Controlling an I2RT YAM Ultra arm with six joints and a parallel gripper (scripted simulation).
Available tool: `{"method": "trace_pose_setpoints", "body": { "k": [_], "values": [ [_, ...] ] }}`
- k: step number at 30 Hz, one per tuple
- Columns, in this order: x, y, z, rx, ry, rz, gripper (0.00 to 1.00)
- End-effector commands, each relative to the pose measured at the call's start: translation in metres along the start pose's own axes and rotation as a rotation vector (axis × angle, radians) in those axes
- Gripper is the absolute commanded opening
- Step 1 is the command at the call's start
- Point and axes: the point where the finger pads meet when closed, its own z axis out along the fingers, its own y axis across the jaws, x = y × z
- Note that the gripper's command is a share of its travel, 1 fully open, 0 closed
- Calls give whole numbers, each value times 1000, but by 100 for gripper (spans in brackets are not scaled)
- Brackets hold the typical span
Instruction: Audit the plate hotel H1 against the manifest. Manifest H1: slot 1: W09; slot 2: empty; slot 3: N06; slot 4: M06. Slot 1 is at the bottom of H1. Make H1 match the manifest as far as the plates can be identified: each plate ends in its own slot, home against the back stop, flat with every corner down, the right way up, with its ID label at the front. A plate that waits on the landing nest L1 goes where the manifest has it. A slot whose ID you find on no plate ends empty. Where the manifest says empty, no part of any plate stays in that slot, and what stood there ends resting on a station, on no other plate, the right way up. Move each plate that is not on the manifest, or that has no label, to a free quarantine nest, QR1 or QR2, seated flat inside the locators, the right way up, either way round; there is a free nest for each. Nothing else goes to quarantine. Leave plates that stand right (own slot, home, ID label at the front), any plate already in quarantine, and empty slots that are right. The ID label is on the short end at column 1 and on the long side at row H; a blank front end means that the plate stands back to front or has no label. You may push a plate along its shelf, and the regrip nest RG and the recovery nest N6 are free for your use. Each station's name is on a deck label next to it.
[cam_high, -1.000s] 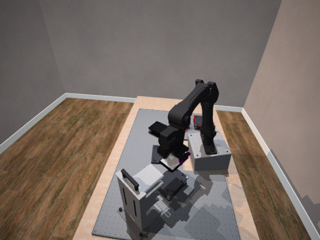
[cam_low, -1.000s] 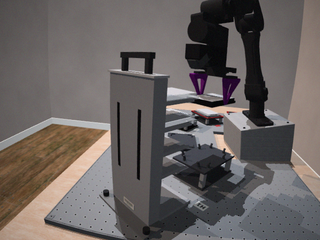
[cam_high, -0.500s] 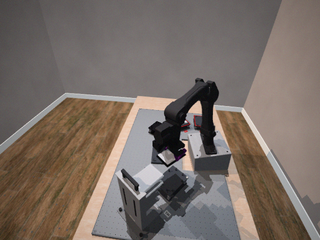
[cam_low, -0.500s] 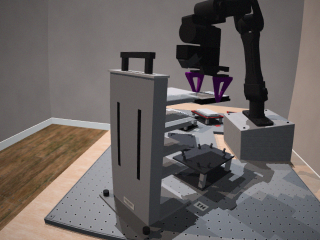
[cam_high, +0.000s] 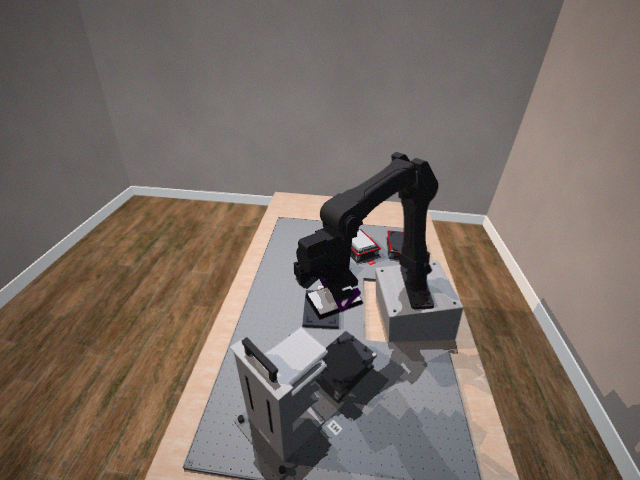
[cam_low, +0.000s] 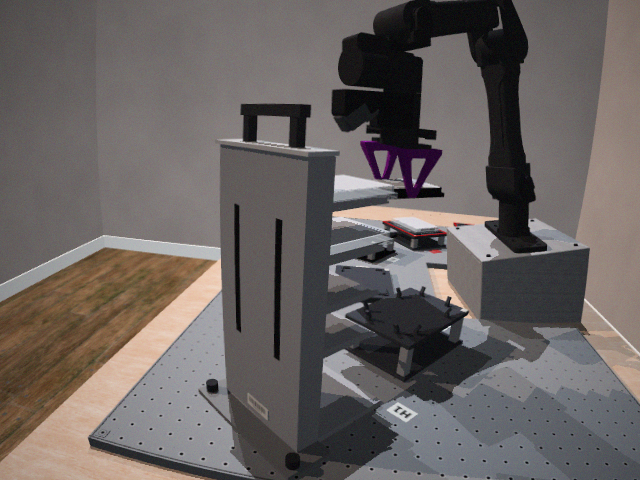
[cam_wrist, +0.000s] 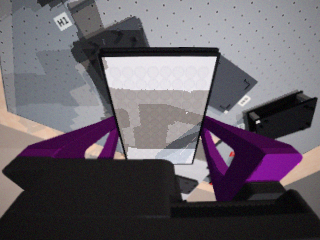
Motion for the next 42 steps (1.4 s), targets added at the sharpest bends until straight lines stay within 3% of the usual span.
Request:
{"method": "trace_pose_setpoints", "body": {
  "k": [1, 16, 42],
  "values": [
    [-2, -9, -10, -6, -34, 59, 86],
    [-3, -52, -10, -8, -34, 276, 86],
    [-6, -129, -10, -5, -35, 277, 86]
  ]
}}
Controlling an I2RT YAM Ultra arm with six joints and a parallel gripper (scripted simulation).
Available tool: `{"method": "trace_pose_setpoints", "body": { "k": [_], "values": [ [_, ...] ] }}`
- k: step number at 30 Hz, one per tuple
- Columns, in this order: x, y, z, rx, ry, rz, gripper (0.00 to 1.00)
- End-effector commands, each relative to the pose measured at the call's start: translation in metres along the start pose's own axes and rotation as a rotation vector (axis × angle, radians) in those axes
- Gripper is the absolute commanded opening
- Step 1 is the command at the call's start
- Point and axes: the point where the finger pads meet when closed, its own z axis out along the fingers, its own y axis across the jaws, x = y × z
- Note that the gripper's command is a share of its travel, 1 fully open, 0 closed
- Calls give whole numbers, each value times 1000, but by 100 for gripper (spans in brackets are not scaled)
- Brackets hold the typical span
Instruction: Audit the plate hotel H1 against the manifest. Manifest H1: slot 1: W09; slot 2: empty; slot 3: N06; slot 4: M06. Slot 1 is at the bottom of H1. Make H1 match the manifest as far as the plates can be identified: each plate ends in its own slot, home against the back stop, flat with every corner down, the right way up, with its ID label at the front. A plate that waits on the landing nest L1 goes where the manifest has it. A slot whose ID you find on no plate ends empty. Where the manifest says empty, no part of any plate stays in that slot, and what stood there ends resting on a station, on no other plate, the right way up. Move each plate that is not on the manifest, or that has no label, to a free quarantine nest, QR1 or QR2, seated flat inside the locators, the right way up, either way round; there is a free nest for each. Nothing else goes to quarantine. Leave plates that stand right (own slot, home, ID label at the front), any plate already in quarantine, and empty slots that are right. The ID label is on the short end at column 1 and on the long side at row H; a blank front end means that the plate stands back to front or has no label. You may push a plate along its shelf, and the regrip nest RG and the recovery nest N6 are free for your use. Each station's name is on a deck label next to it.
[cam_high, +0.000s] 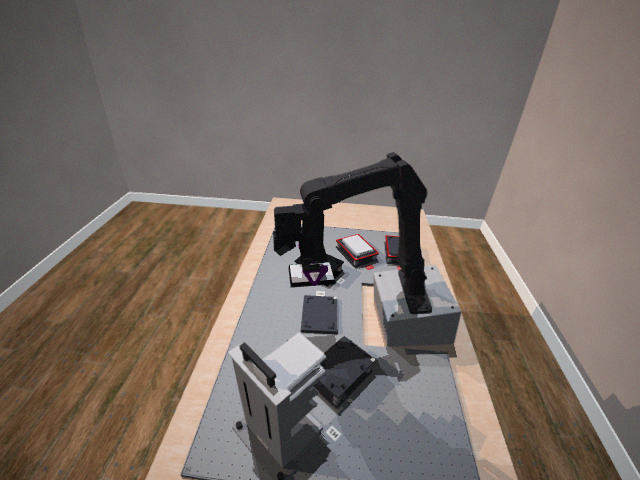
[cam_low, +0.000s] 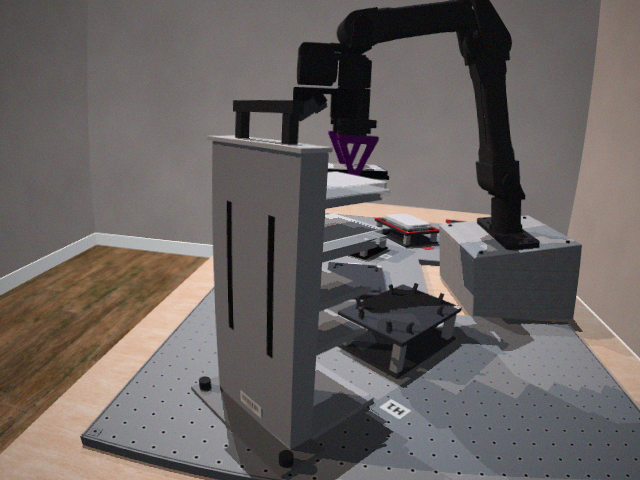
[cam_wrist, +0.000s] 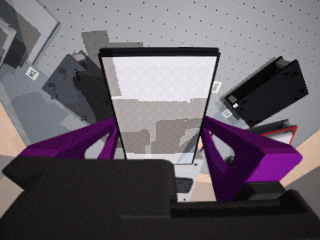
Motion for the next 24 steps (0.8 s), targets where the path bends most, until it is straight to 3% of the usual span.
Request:
{"method": "trace_pose_setpoints", "body": {
  "k": [1, 24],
  "values": [
    [-5, -1, -7, -4, -27, -32, 86],
    [12, -69, -7, -5, -26, 318, 86]
  ]
}}
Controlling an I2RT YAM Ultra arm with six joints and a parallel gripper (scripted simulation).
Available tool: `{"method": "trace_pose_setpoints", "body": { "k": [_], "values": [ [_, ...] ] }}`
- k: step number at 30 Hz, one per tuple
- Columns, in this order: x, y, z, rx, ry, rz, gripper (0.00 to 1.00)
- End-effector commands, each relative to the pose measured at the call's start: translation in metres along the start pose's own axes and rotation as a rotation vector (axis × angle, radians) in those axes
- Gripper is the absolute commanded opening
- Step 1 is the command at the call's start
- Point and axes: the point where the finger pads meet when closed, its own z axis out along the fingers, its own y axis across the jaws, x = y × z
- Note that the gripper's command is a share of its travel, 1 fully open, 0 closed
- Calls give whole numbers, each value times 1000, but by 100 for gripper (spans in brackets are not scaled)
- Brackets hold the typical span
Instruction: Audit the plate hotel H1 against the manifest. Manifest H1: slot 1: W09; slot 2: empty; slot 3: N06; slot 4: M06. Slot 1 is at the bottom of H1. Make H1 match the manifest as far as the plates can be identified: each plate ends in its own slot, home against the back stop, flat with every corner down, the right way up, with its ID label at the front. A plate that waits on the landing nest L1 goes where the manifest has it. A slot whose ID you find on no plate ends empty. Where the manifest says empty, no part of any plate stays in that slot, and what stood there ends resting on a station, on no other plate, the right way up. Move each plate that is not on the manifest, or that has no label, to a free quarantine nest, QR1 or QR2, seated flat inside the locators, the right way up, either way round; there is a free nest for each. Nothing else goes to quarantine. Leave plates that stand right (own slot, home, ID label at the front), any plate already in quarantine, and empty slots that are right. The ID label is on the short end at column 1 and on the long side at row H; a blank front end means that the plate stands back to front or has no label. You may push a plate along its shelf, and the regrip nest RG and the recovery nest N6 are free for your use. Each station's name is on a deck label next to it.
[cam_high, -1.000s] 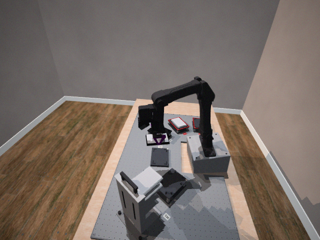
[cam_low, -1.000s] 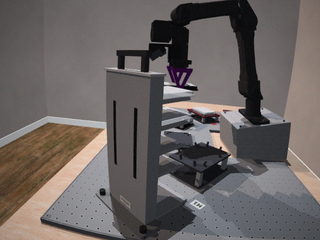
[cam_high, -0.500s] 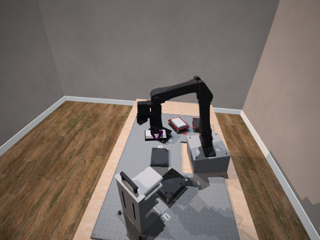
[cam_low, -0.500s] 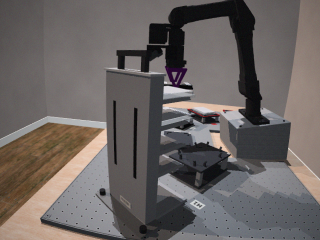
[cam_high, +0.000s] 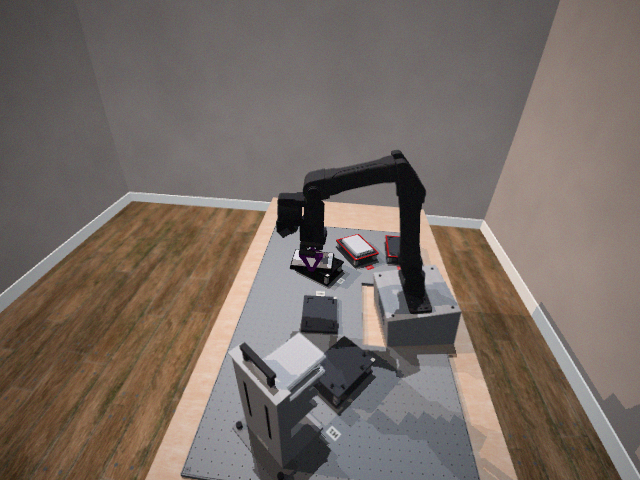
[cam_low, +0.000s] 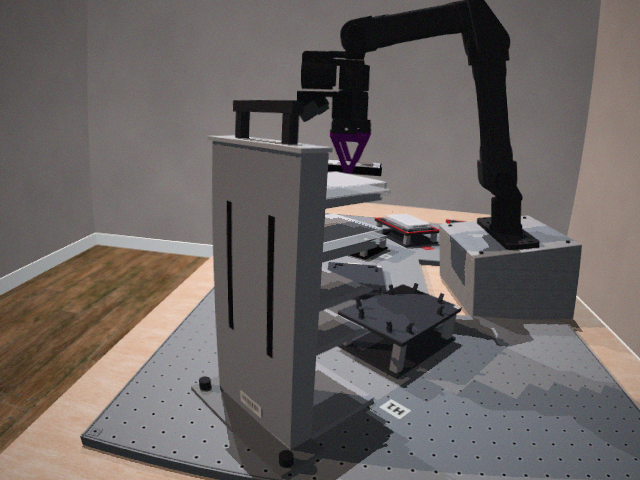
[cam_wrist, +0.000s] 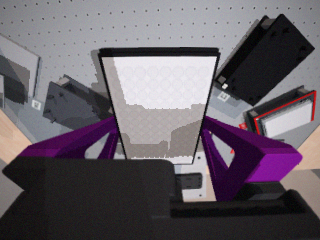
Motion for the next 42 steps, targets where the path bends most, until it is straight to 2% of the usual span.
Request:
{"method": "trace_pose_setpoints", "body": {
  "k": [1, 18, 42],
  "values": [
    [-2, -9, -9, -3, -32, 60, 86],
    [-4, -60, -9, -5, -32, 310, 86],
    [-6, -133, -9, -2, -32, 311, 86]
  ]
}}
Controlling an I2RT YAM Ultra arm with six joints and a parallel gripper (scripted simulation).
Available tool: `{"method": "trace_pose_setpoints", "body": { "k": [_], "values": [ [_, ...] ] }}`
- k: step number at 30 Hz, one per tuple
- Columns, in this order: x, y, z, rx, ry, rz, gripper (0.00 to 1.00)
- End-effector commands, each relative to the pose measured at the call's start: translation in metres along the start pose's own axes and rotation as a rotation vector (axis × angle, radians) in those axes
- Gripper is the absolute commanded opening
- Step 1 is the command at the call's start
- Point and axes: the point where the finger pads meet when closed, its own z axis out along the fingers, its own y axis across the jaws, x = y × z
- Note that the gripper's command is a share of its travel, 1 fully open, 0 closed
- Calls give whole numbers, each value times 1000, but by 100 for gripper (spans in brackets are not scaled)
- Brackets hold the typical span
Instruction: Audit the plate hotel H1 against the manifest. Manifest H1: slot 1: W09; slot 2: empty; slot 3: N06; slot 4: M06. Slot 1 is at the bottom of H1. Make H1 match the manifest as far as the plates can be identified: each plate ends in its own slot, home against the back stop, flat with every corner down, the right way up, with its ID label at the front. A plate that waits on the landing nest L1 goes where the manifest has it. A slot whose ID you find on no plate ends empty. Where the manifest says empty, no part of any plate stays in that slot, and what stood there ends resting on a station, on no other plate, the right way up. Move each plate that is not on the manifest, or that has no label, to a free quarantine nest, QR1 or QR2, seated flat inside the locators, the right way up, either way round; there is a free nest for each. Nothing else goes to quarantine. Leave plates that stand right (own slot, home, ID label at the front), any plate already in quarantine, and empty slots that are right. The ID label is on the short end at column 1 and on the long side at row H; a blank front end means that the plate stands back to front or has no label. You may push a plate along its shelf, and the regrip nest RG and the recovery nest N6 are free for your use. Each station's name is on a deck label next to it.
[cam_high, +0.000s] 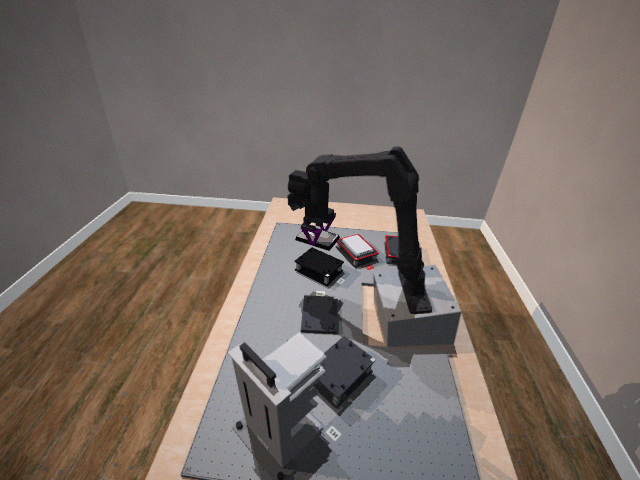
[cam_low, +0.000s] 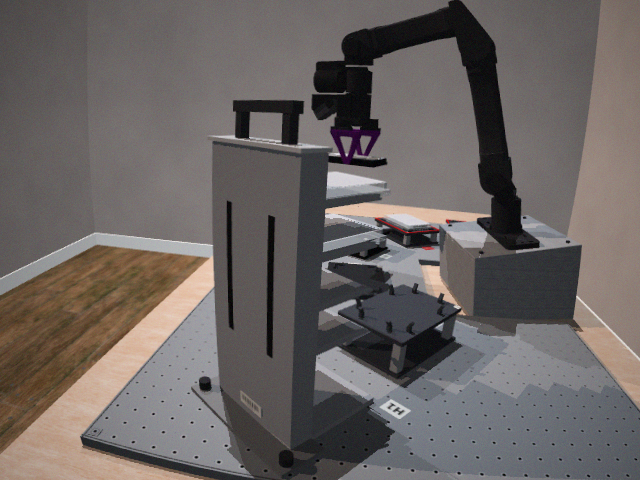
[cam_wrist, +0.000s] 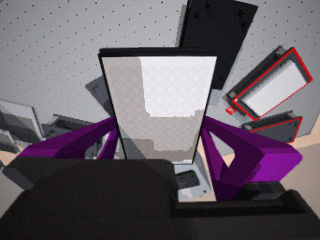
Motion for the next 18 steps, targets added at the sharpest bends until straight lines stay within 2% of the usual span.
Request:
{"method": "trace_pose_setpoints", "body": {
  "k": [1, 8, 18],
  "values": [
    [-7, -7, -8, -1, -29, -30, 86],
    [-14, -23, -8, -1, -29, -30, 86],
    [-5, -55, -7, -2, -28, 136, 86]
  ]
}}
